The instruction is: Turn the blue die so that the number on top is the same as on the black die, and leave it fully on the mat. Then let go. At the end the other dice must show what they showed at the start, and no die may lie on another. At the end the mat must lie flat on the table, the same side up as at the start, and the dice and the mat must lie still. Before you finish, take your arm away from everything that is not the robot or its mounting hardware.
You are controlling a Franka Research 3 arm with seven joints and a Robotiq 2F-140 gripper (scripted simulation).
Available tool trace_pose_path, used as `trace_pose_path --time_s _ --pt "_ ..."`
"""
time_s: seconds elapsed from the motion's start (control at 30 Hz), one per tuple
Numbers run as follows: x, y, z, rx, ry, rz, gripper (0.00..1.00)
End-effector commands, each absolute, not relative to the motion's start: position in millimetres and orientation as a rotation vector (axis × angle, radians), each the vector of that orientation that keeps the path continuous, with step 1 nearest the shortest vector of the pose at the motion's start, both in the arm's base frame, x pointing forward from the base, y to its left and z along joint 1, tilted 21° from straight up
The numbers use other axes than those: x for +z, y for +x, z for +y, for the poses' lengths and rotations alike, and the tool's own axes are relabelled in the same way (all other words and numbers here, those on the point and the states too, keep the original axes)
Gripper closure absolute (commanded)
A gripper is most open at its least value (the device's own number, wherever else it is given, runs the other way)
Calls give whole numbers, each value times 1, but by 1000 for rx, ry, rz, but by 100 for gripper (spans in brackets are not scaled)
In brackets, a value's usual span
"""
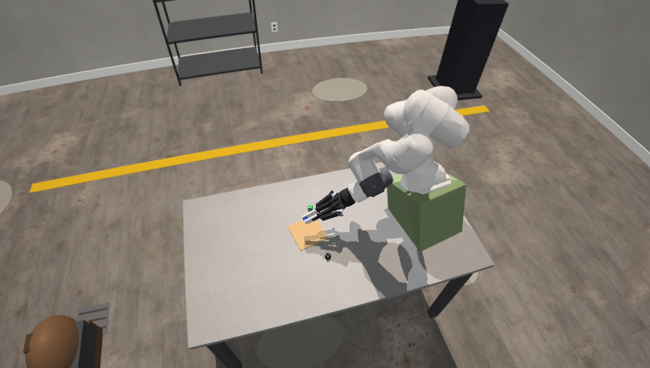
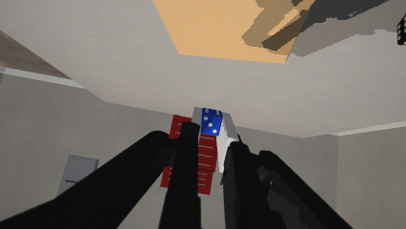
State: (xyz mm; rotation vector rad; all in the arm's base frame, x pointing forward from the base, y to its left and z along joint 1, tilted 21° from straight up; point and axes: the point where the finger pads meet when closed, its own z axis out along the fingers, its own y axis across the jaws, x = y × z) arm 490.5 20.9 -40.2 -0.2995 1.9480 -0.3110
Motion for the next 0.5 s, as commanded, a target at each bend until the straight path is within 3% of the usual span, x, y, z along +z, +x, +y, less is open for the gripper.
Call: trace_pose_path --time_s 0.0,0.47 --pt "-45 490 20 -317 -312 1952 91" --pt "-81 494 7 -317 -312 1952 91"
